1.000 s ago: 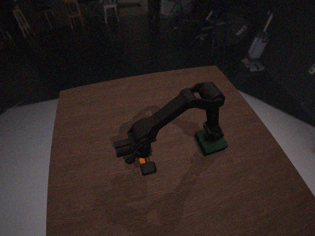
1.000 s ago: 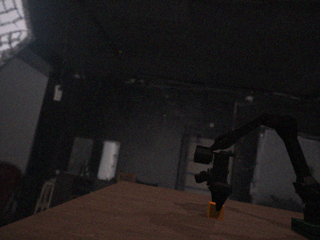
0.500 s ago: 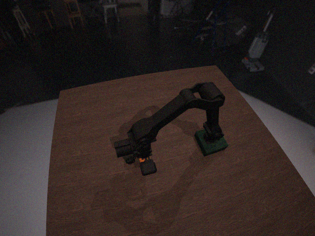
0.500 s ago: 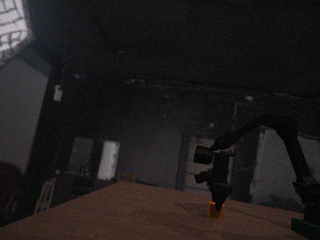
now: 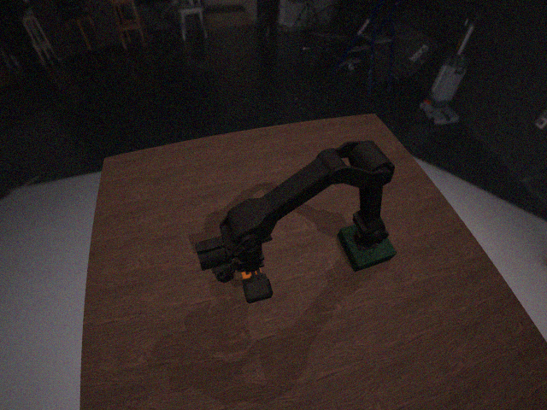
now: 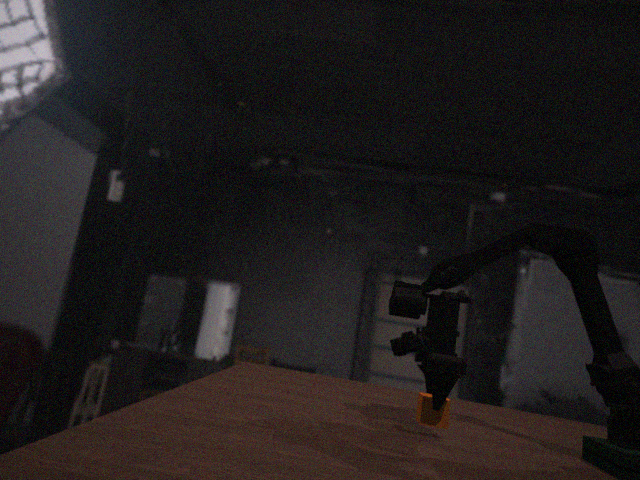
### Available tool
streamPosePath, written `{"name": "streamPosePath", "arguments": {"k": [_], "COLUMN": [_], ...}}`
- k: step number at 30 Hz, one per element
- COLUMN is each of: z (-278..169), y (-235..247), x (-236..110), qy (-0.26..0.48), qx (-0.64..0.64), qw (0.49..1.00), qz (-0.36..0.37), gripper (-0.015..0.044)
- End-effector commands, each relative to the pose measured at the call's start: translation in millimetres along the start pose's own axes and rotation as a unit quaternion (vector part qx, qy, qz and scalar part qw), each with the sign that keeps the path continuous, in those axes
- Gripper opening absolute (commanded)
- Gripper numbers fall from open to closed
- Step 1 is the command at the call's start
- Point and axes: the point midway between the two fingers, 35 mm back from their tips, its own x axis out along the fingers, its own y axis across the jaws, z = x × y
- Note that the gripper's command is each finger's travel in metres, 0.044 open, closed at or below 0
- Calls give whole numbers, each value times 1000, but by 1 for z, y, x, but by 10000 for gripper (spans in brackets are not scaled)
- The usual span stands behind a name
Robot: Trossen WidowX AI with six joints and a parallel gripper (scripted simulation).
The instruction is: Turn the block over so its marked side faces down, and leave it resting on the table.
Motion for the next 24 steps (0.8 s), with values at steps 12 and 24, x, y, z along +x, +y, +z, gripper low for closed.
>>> {"name": "streamPosePath", "arguments": {"k": [12,24], "z": [3,2], "y": [1,1], "x": [-4,-1], "qy": [-78,-171], "qx": [0,0], "qw": [997,985], "qz": [2,2], "gripper": [0,0]}}
